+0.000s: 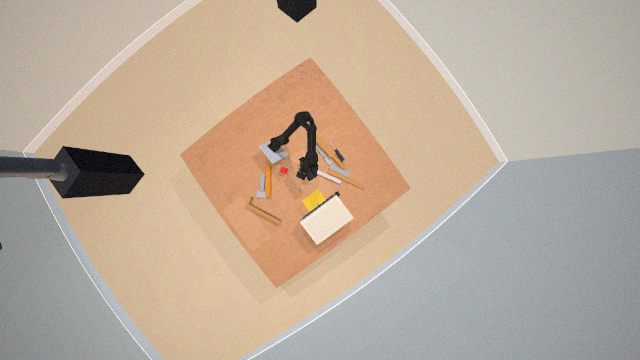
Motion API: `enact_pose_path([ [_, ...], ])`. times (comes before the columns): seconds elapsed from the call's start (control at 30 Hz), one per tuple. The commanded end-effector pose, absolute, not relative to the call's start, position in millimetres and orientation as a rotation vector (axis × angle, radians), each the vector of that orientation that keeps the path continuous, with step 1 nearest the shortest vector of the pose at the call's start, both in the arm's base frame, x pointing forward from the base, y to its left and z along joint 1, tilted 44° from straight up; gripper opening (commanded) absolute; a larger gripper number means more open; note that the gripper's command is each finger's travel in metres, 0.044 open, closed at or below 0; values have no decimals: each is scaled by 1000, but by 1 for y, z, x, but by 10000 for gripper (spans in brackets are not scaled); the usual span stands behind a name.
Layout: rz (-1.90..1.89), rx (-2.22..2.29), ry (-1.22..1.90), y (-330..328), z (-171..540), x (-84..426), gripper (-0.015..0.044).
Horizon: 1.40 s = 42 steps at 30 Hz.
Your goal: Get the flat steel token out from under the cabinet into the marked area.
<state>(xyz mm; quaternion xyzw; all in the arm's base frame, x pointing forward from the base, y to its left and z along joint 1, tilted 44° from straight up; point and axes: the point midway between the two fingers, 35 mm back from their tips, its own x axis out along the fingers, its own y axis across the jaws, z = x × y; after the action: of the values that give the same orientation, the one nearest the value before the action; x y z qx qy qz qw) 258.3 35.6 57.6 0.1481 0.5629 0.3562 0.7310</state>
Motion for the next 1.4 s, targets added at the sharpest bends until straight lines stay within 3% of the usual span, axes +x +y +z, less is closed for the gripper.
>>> enact_pose_path([
  [0.0, 778, 321, 1221, 29, 57, 262, 0],
  [1.37, 778, 317, 1220, -5, 25, 265, 0],
])
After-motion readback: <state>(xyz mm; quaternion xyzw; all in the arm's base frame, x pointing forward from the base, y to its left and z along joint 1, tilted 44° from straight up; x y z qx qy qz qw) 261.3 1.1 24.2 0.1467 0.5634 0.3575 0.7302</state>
